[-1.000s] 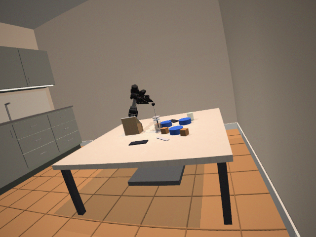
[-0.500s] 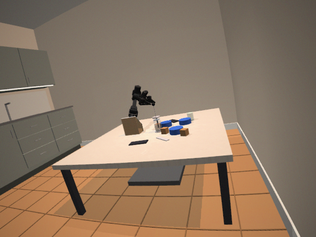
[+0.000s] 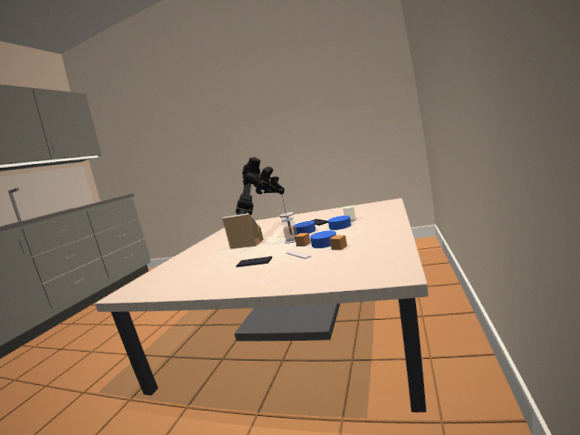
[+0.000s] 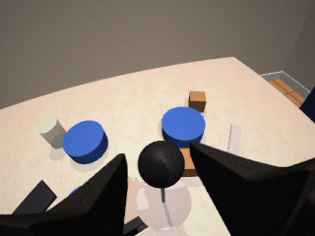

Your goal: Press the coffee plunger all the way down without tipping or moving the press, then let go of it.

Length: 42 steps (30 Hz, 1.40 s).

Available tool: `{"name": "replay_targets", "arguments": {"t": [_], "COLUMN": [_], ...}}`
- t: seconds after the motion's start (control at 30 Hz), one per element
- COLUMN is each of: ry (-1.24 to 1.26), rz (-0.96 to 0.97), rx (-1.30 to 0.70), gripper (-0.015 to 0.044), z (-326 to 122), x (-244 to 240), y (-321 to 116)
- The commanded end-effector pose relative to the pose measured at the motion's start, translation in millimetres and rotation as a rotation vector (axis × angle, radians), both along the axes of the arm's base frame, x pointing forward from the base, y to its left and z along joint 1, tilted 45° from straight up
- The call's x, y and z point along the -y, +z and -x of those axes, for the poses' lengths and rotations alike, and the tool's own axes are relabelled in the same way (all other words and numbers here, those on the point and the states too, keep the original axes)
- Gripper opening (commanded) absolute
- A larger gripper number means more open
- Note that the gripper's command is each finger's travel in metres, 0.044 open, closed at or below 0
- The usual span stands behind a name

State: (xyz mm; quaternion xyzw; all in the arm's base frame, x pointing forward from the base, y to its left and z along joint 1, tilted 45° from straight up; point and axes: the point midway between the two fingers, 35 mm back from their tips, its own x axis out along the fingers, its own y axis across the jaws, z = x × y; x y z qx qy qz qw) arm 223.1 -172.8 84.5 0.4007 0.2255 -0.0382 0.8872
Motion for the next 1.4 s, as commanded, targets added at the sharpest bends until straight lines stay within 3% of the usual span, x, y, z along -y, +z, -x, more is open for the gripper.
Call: {"name": "replay_targets", "arguments": {"t": [0.0,0.13,1.37], "ry": [-0.004,-0.004,-0.001], "rz": [-0.003,-0.003,0.000], "rx": [-0.003,-0.003,-0.015], "gripper": [0.0145,0.0124,0.0124], "z": [0.1,0.1,-13.9], "x": [0.2,0.2,-23.2], "y": [-0.7,-0.7,-41.4]}}
